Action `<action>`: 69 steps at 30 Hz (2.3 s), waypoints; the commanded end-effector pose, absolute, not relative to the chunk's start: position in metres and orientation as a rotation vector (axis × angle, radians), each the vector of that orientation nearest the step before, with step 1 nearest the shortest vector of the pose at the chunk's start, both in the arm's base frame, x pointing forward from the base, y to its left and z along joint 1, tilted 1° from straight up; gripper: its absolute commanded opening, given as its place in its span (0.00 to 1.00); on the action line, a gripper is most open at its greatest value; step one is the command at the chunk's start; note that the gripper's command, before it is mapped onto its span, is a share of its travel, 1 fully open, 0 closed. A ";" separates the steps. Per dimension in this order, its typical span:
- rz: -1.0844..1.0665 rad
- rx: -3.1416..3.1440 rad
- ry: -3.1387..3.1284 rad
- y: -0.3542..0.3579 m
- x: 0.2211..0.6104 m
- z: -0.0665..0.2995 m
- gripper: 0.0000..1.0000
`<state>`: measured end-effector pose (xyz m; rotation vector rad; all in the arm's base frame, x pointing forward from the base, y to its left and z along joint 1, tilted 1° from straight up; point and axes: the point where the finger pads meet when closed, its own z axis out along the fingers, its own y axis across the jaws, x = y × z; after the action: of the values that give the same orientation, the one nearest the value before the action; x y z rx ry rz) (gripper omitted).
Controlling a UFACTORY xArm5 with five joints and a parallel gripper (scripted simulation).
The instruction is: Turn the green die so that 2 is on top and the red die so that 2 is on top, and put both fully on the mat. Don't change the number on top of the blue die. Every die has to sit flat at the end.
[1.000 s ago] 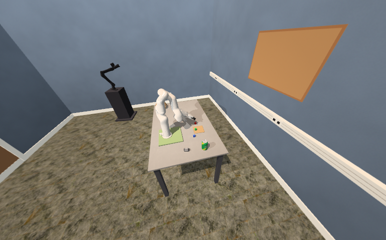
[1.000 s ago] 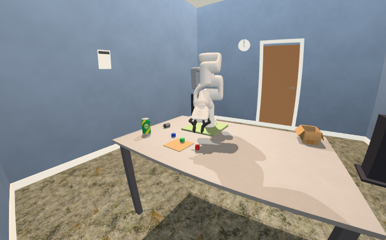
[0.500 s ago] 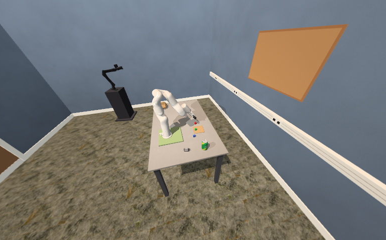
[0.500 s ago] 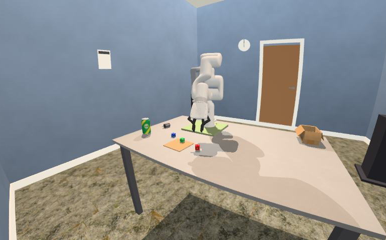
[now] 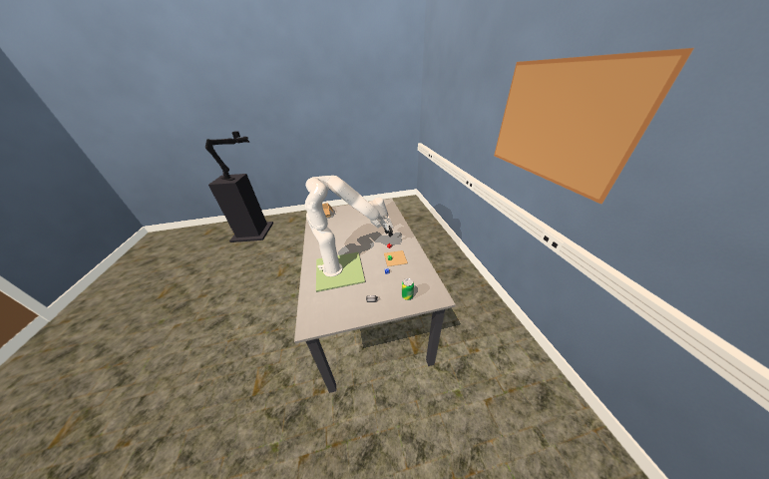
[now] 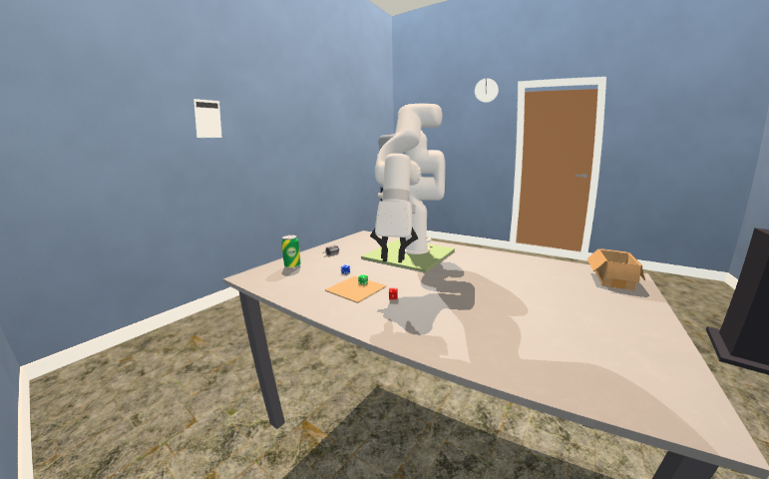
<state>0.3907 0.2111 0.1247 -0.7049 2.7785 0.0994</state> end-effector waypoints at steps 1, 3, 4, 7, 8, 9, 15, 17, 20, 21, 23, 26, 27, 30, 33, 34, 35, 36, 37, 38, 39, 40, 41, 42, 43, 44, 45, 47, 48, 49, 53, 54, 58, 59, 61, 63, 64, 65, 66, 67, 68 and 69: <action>0.043 -0.745 2.935 0.216 0.399 0.128 0.42; 0.027 -0.756 2.977 0.217 0.401 0.129 0.42; 0.021 -0.760 2.993 0.217 0.402 0.130 0.42; 0.015 -0.764 3.007 0.218 0.403 0.130 0.42; 0.011 -0.767 3.017 0.218 0.403 0.131 0.42; 0.008 -0.769 3.025 0.218 0.403 0.131 0.42; 0.003 -0.772 3.037 0.218 0.404 0.131 1.00; 0.003 -0.772 3.037 0.218 0.404 0.131 1.00; 0.003 -0.772 3.037 0.218 0.404 0.131 1.00; 0.003 -0.772 3.037 0.218 0.404 0.131 1.00; 0.003 -0.772 3.037 0.218 0.404 0.131 1.00; 0.003 -0.772 3.036 0.218 0.404 0.131 1.00; 0.003 -0.775 3.036 0.218 0.404 0.131 1.00; 0.003 -0.817 3.025 0.218 0.404 0.131 1.00; 0.003 -0.934 2.991 0.218 0.403 0.129 1.00; 0.002 -0.991 2.972 0.218 0.403 0.128 1.00; 0.002 -1.058 2.949 0.218 0.403 0.127 1.00; 0.002 -1.107 2.931 0.218 0.402 0.126 1.00; 0.002 -1.134 2.920 0.217 0.402 0.126 1.00; 0.002 -1.172 2.905 0.217 0.402 0.125 1.00; 0.002 -1.172 2.905 0.217 0.402 0.125 1.00; 0.002 -1.172 2.905 0.217 0.402 0.125 1.00; 0.001 -1.218 2.886 0.217 0.402 0.125 1.00; 0.001 -1.309 2.846 0.217 0.401 0.123 1.00; 0.001 -1.348 2.828 0.217 0.401 0.123 1.00; 0.001 -1.379 2.813 0.217 0.401 0.122 1.00; 0.000 -1.405 2.800 0.217 0.401 0.122 1.00; 0.000 -1.486 2.758 0.217 0.401 0.121 1.00; 0.000 -1.506 2.747 0.217 0.400 0.120 1.00; 0.000 -1.560 2.717 0.217 0.400 0.119 1.00; -0.001 -1.701 2.631 0.216 0.399 0.117 1.00; -0.001 -1.716 2.621 0.216 0.399 0.117 1.00; -0.002 -1.821 2.549 0.216 0.399 0.115 1.00; -0.002 -1.896 2.494 0.216 0.398 0.114 1.00; -0.002 -1.925 2.471 0.216 0.398 0.113 1.00; -0.003 -2.012 2.401 0.215 0.398 0.112 1.00; -0.003 -2.027 2.389 0.215 0.398 0.112 1.00; -0.003 -2.074 2.348 0.215 0.397 0.111 1.00; -0.003 -2.105 2.321 0.215 0.397 0.110 1.00; -0.003 -2.124 2.303 0.215 0.397 0.110 1.00; -0.004 -2.165 2.265 0.215 0.397 0.109 1.00; -0.004 -2.195 2.236 0.215 0.396 0.109 1.00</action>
<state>0.3963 0.2148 0.1101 -2.0275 2.3955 -0.0011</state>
